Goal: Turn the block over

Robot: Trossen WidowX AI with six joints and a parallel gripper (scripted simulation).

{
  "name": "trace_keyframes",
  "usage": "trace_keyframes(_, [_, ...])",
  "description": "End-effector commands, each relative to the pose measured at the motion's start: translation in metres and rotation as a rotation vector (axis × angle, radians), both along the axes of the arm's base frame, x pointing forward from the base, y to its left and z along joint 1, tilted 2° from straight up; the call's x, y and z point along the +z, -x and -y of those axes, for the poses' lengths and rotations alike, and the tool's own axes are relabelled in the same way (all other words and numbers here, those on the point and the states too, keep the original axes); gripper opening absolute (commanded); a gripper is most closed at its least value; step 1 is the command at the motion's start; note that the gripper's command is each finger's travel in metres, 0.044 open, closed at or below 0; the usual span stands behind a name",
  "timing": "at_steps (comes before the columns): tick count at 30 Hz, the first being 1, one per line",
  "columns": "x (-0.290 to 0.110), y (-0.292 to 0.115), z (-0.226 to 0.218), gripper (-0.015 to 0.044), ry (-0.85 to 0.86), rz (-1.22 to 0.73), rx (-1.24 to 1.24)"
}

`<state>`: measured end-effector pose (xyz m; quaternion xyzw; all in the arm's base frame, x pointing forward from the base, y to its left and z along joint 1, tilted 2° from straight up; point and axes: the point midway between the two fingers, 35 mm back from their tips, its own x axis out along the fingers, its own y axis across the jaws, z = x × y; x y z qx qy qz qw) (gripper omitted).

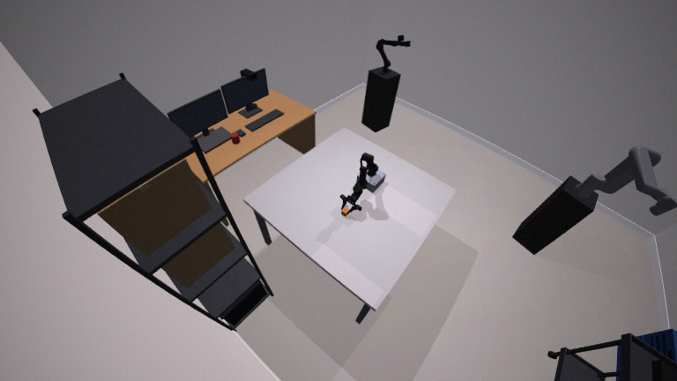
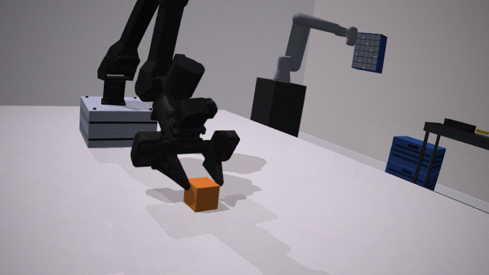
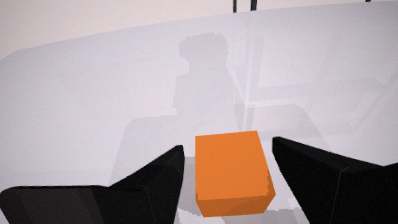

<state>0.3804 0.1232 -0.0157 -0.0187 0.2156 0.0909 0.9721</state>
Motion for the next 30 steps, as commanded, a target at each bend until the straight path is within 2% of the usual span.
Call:
trace_keyframes(1, [0.0,0.0001,0.0008,0.0368,0.007,0.002,-0.002])
trace_keyframes(4, [0.0,0.0001,0.0008,0.044,0.007,0.002,-0.002])
trace_keyframes(30, [0.0,0.0001,0.0008,0.044,0.007,0.002,-0.002])
